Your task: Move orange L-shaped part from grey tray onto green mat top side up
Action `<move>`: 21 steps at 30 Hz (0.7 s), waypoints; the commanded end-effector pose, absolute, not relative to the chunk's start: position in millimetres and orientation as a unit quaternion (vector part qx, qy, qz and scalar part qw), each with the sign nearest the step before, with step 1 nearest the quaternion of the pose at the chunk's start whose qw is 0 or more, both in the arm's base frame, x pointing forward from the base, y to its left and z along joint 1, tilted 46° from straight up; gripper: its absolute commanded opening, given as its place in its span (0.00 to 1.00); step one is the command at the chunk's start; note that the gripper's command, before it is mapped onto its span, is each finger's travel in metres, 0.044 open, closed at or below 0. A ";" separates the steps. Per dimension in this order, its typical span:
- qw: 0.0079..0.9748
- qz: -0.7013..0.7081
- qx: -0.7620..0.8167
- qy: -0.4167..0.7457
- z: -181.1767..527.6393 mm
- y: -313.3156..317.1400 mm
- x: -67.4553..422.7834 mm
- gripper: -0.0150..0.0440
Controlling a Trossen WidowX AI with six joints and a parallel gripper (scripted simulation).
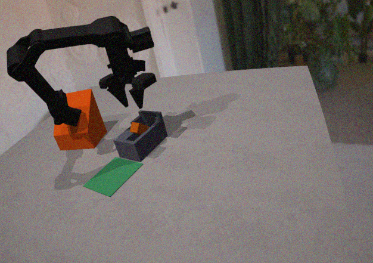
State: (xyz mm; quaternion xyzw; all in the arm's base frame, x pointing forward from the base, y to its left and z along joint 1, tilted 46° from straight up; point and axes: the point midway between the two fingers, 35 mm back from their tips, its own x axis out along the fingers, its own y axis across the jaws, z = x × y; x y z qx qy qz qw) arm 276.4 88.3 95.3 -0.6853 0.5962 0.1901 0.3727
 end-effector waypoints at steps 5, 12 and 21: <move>0.358 0.202 -0.694 0.591 87.5 76.3 278.3 0.73; 0.358 0.201 -0.694 0.591 76.8 65.6 281.6 0.73; 0.358 0.202 -0.694 0.591 66.8 56.7 285.3 0.73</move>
